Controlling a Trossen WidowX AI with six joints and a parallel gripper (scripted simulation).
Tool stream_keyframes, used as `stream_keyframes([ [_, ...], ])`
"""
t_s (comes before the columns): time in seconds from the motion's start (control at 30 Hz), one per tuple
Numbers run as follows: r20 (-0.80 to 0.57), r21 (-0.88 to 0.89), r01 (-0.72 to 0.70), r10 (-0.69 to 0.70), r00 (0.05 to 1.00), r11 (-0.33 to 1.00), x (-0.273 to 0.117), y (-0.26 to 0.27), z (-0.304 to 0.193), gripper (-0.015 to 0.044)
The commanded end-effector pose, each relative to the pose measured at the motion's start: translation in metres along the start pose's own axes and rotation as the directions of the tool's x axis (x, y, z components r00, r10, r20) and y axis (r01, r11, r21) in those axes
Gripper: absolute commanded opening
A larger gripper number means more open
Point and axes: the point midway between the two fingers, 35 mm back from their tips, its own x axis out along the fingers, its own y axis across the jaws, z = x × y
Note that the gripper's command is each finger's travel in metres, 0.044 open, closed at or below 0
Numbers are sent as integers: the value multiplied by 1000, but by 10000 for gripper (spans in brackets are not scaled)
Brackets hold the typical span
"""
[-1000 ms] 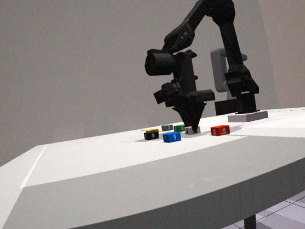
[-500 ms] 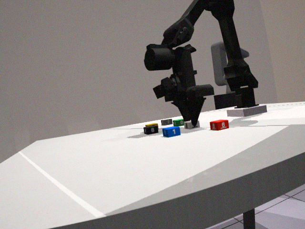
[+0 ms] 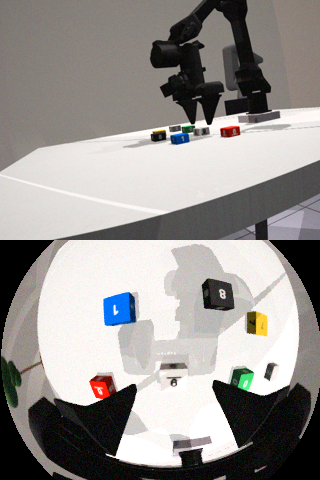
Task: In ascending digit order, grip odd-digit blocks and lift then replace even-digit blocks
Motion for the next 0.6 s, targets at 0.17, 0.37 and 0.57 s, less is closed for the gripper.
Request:
stream_keyframes([
  [0.17, 27, 4, -9, 9, 1000, 1000, -28, 20, 7, 400],
  [0.37, 27, 2, -19, 19, 999, 1000, -75, 103, 5, 400],
  [0.57, 21, 6, -19, 19, 1000, 1000, -101, 147, -12, 400],
])
